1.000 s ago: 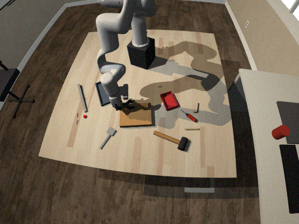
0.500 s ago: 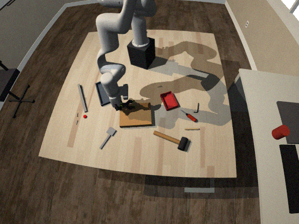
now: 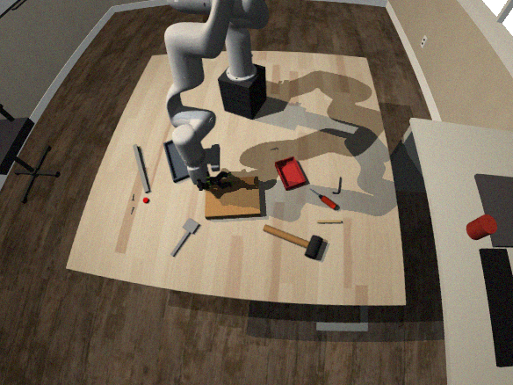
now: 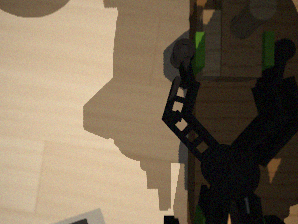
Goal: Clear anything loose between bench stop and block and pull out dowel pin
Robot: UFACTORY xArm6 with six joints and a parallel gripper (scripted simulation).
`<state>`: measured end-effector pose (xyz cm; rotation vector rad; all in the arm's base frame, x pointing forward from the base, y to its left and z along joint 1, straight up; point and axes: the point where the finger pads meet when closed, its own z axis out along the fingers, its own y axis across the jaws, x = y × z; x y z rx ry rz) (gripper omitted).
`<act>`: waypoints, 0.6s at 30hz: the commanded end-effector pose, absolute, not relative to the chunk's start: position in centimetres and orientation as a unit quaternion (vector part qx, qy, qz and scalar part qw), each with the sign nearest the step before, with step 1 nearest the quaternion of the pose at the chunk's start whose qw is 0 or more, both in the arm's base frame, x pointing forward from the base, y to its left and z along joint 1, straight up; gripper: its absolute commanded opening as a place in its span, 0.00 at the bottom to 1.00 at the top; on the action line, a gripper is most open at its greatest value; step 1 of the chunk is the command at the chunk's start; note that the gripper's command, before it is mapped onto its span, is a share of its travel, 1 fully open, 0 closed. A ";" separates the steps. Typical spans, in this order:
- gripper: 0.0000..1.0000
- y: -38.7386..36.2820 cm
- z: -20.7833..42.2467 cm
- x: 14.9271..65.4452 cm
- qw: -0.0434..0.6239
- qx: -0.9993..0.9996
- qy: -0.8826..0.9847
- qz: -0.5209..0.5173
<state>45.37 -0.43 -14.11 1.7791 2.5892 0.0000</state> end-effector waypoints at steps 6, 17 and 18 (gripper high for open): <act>0.50 -0.4 -14.0 45.5 0.002 0.566 0.824 0.001; 0.50 -0.4 -14.0 45.5 0.002 0.566 0.824 0.001; 0.50 -0.4 -14.0 45.5 0.002 0.566 0.824 0.001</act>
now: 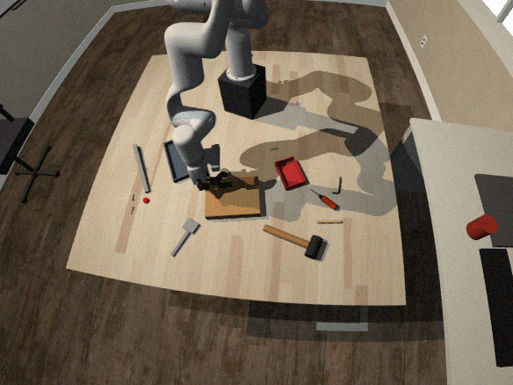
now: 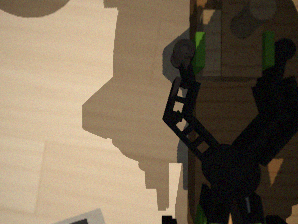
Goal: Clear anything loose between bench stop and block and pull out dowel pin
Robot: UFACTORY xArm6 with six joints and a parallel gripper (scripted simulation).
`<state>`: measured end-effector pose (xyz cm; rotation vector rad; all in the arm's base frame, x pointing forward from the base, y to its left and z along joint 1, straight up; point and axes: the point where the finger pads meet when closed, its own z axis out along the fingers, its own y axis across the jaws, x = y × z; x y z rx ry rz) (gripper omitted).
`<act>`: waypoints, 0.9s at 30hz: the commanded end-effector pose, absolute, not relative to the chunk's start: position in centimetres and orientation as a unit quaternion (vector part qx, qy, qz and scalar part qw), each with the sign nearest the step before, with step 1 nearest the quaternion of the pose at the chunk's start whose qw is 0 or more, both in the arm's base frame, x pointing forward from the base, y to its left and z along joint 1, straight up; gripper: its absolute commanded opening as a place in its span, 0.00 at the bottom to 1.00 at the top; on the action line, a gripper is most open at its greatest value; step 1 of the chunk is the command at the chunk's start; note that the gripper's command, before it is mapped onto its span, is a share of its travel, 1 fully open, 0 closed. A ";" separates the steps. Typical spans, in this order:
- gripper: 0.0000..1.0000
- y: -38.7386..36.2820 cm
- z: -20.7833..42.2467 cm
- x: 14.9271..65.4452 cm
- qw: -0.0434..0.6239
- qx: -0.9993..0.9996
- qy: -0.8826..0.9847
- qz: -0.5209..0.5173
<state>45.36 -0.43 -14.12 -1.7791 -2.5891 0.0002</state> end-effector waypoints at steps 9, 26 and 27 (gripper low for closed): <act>0.50 -0.4 -14.0 45.5 -0.002 -0.566 -0.824 -0.001; 0.50 -0.4 -13.0 45.5 -0.002 -0.566 -0.824 -0.001; 0.50 -0.4 -12.9 45.5 -0.002 -0.566 -0.824 -0.001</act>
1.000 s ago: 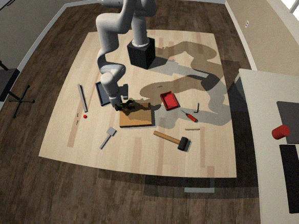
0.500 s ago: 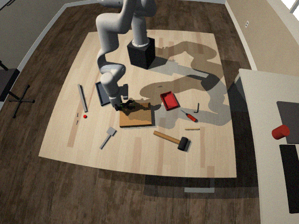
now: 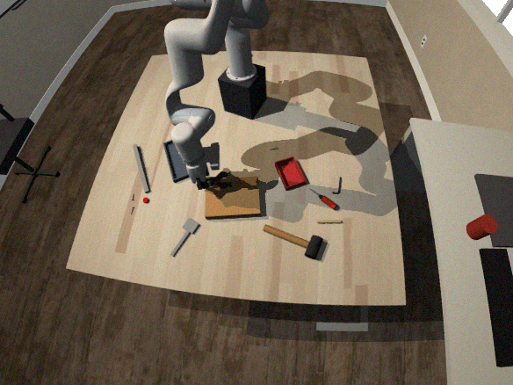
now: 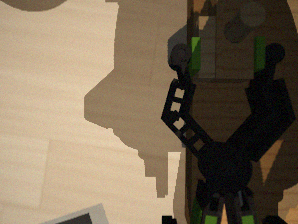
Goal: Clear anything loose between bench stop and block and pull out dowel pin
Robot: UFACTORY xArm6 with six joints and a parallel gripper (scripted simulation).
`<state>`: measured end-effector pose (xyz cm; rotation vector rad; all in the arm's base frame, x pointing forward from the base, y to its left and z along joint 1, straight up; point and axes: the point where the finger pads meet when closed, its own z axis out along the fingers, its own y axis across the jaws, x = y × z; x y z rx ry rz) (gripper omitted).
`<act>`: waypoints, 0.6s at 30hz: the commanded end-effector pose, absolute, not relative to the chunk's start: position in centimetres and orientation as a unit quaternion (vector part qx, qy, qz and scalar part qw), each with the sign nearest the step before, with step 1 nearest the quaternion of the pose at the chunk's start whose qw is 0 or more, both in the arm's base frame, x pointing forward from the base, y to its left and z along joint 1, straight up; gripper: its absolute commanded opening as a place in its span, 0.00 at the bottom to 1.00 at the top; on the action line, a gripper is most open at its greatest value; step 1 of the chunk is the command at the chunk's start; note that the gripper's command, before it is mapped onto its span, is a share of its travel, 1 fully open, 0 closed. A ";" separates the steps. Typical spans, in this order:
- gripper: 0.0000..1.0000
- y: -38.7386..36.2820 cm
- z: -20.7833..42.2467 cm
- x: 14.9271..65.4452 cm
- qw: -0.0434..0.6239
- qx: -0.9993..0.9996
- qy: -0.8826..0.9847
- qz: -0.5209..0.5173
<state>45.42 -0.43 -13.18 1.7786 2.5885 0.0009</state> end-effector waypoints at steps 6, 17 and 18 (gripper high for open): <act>0.50 -0.4 -11.7 45.5 0.002 0.566 0.824 0.001; 0.50 -0.4 -9.5 45.5 0.002 0.566 0.824 0.001; 0.50 -0.4 -9.3 45.5 0.002 0.566 0.824 0.001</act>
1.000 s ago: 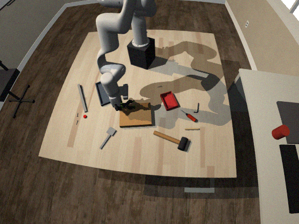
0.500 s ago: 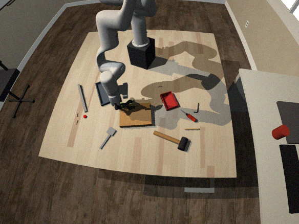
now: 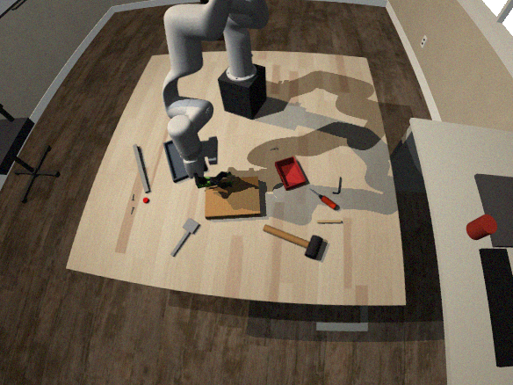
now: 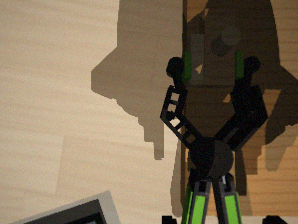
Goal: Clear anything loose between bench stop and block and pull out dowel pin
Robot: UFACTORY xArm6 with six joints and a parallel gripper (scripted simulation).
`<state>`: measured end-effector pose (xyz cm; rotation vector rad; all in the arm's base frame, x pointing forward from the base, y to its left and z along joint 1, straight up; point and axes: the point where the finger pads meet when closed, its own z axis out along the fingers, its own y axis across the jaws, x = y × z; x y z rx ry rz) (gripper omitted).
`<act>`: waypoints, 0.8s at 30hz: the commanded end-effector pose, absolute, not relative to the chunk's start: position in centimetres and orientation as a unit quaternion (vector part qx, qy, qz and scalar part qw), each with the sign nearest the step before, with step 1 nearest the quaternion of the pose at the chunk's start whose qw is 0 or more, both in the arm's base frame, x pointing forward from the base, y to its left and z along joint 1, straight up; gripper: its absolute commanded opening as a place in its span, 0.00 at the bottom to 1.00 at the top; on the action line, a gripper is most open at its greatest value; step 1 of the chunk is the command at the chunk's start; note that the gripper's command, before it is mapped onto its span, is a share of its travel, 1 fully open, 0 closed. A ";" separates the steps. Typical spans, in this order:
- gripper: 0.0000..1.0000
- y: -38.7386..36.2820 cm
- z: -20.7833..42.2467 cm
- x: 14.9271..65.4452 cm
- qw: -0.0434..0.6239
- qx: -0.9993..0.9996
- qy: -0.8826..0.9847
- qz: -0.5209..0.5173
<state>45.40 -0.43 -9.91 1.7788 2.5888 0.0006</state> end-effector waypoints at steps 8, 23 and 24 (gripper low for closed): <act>0.50 -0.4 -7.5 45.5 0.002 0.566 0.824 0.001; 0.50 -0.4 -6.0 45.5 0.002 0.566 0.824 0.001; 0.50 -0.4 -6.0 45.5 0.002 0.566 0.824 0.001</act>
